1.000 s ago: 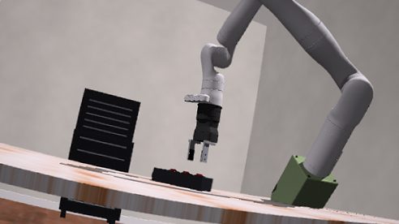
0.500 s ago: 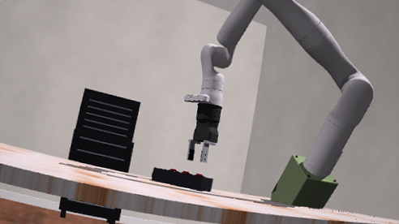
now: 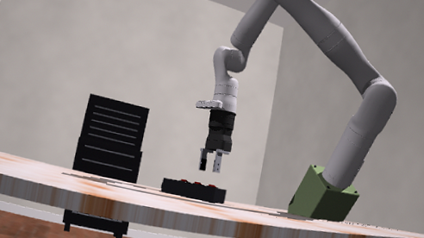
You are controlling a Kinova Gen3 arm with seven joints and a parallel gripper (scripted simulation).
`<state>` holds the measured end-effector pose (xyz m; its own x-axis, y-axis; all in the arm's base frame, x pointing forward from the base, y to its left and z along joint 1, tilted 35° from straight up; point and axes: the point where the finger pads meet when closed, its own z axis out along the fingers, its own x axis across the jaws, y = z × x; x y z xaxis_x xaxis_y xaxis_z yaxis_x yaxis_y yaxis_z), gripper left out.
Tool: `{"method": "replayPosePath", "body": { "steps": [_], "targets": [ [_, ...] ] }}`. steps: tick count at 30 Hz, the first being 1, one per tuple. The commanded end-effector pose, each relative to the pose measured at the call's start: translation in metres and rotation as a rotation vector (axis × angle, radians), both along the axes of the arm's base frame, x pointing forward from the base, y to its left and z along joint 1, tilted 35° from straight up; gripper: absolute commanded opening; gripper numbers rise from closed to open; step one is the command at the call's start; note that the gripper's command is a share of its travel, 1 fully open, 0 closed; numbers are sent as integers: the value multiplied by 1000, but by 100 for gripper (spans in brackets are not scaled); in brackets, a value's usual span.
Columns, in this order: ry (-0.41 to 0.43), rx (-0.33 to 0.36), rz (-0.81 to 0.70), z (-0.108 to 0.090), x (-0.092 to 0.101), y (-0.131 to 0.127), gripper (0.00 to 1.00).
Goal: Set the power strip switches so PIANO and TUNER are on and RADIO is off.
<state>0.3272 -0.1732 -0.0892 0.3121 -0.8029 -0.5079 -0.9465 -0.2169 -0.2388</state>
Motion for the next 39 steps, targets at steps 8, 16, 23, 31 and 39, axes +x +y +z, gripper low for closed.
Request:
{"method": "replayPosePath", "body": {
  "steps": [8, 16, 23, 31, 39],
  "targets": [
    [0, -1, -3, 1, 0, -1, 100],
    [42, 8, -87, 11, 3, -14, 100],
    [148, 37, -295, 40, 9, -45, 100],
    [203, 54, -398, 55, 10, -60, 100],
    [206, 55, -405, 56, 11, -61, 100]
  ]
}}
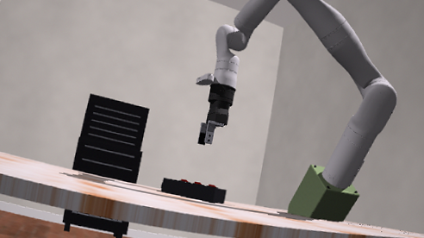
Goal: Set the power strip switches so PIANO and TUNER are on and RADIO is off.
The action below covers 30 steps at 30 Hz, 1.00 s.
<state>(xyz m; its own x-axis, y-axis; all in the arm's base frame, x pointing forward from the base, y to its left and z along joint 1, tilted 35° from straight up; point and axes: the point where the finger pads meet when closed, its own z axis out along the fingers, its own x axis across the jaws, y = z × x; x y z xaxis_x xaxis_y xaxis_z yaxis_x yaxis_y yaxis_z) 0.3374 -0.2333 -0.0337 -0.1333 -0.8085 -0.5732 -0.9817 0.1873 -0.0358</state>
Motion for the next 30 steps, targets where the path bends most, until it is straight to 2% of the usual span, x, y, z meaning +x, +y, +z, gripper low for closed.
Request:
{"method": "replayPosePath", "body": {
  "steps": [1, 10, 14, 21, 23, 30],
  "targets": [
    [-1, -2, -1, 1, 0, -1, 100],
    [1, -1, -5, 1, 0, 0, 100],
    [28, 8, -46, -1, 1, 5, 100],
    [159, 48, -240, -10, 2, 31, 100],
    [159, 48, -240, -10, 2, 31, 100],
    [337, 90, -498, -20, -4, 63, 100]
  ]
}}
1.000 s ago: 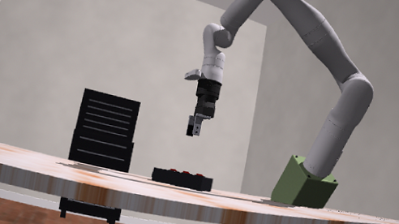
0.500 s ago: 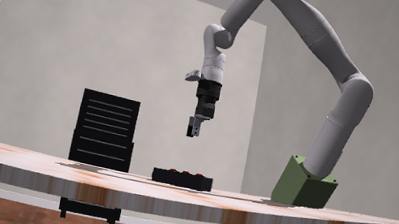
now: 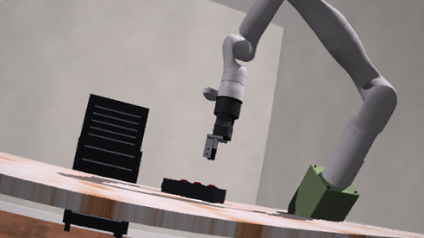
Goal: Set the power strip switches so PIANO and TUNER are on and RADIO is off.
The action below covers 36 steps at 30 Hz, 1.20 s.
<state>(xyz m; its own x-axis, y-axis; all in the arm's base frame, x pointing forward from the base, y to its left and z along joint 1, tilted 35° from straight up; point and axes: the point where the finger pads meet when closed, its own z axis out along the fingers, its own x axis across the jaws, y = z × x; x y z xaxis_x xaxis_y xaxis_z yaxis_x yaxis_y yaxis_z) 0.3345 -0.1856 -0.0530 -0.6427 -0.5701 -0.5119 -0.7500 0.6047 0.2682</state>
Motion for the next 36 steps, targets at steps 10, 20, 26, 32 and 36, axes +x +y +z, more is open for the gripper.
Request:
{"method": "replayPosePath", "body": {
  "steps": [10, 20, 26, 32, 36],
  "targets": [
    [148, 32, -183, -6, -9, 34, 100],
    [155, 34, -193, -7, -9, 35, 0],
    [155, 34, -193, -7, -9, 35, 0],
    [155, 34, -193, -7, -9, 35, 0],
    [155, 34, -193, -7, -9, 35, 0]
  ]
}}
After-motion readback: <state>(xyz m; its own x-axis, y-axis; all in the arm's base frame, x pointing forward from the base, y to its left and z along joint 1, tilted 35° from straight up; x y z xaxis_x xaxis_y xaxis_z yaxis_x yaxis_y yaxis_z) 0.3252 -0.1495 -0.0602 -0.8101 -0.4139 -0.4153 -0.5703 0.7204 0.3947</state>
